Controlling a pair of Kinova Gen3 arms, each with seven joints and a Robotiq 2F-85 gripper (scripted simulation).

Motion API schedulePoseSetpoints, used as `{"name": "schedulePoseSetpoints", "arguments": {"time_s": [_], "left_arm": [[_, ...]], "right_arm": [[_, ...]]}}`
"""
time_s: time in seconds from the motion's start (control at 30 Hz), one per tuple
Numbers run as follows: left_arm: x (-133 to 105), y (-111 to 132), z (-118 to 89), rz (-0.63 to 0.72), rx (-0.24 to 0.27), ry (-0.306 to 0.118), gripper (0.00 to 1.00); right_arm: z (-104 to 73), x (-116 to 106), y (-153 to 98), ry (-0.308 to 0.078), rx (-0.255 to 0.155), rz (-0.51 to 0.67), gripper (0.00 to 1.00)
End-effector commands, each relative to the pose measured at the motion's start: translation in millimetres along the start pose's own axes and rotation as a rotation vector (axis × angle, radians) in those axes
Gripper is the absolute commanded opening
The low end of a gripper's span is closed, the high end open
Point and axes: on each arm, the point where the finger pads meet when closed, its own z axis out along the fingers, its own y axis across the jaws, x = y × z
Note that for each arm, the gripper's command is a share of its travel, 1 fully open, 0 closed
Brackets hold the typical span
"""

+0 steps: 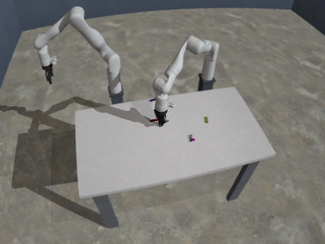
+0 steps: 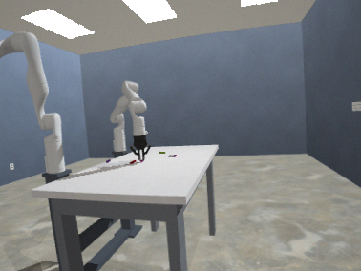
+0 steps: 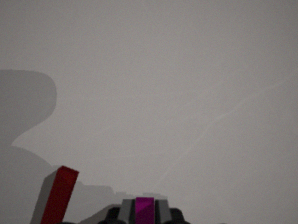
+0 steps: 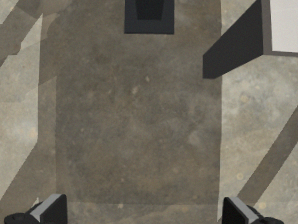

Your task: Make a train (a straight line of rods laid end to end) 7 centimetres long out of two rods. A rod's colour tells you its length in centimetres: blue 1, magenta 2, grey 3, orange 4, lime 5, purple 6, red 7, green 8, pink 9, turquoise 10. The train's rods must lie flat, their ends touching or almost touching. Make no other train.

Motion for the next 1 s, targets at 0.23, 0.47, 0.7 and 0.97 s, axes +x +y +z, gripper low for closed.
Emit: {"name": "schedulePoseSetpoints", "arguments": {"time_s": [0.23,0.47,0.7,0.97], "left_arm": [[-1,0,-2,0.0,-0.001,-0.003,0.288],[-1,0,-2,0.0,-0.001,-0.003,0.317],[-1,0,-2,0.0,-0.001,-0.003,0.317],[-1,0,-18,0.0,-0.001,-0.003,0.317]], "right_arm": [[-0.8,0,0,-0.002,0.0,0.0,1.0],[-0.8,0,0,-0.002,0.0,0.0,1.0],[-0.8,0,0,-0.002,0.0,0.0,1.0],[-0.8,0,0,-0.002,0.0,0.0,1.0]]}}
